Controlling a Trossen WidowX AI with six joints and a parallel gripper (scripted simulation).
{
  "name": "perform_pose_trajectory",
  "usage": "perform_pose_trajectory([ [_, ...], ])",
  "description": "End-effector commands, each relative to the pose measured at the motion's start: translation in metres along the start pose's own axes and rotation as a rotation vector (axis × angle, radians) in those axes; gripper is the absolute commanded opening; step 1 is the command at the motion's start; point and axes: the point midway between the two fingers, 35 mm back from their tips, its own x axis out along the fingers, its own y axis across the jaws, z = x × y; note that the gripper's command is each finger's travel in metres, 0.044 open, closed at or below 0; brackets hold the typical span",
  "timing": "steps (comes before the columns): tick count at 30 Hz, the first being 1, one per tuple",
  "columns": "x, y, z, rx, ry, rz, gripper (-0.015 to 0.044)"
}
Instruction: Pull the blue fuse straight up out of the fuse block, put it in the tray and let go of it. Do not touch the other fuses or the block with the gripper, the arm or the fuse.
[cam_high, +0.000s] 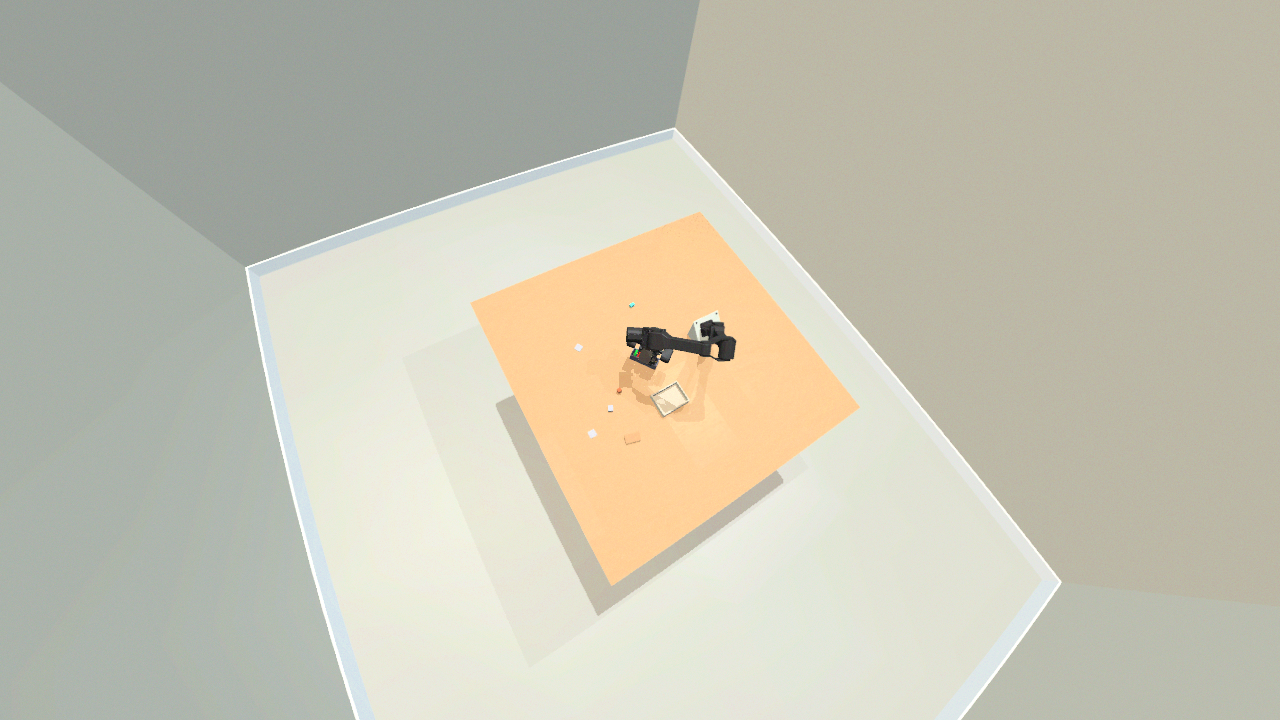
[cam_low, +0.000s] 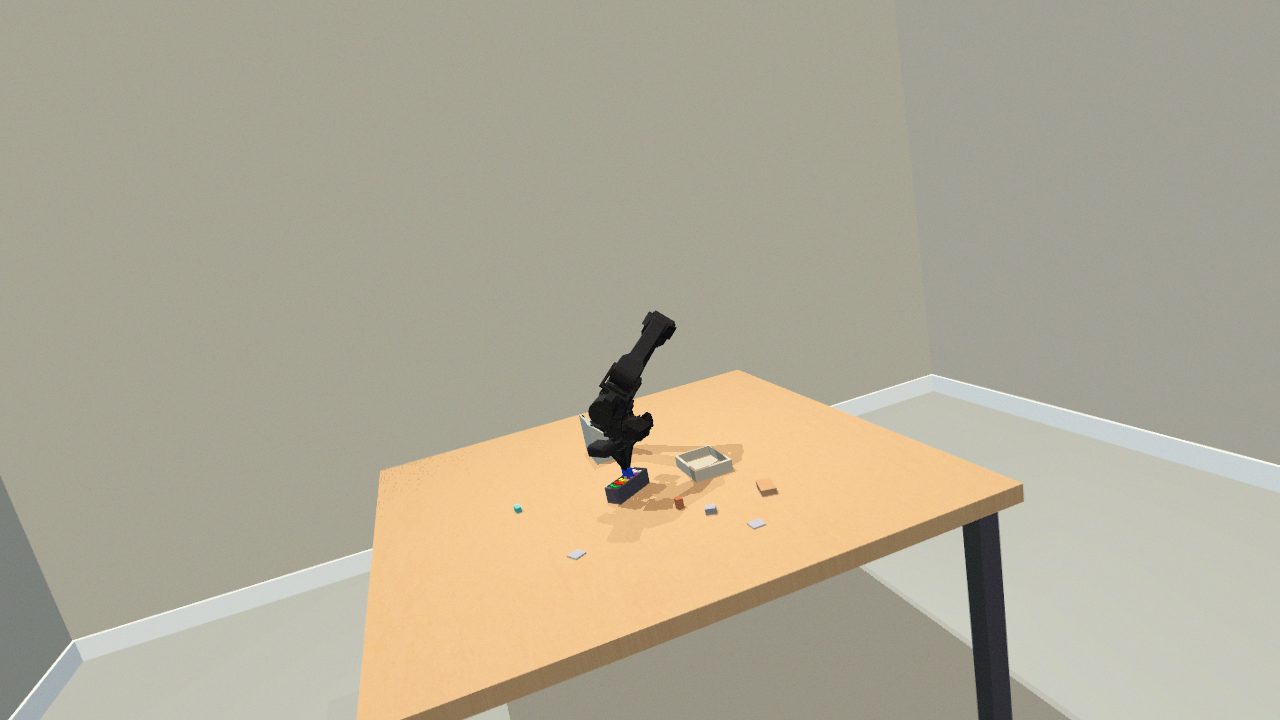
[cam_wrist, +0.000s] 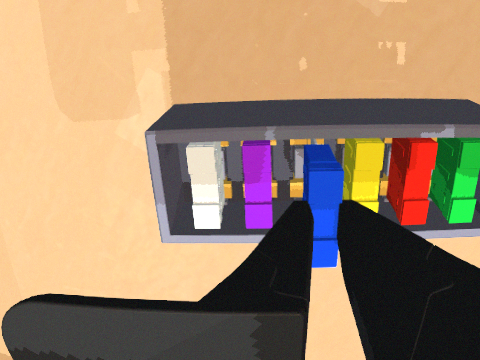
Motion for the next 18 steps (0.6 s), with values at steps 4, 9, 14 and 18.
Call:
perform_pose_trajectory([
  [4, -0.0043, -0.0002, -0.0002, -0.005, 0.004, -0.004, 0.0],
  [9, -0.0068, -0.0001, -0.0002, -0.005, 0.004, -0.004, 0.0],
  [14, -0.0093, 0.0, -0.0003, -0.004, 0.003, -0.004, 0.0],
  [18, -0.0112, 0.0001, -0.0003, -0.004, 0.003, -0.003, 0.0],
])
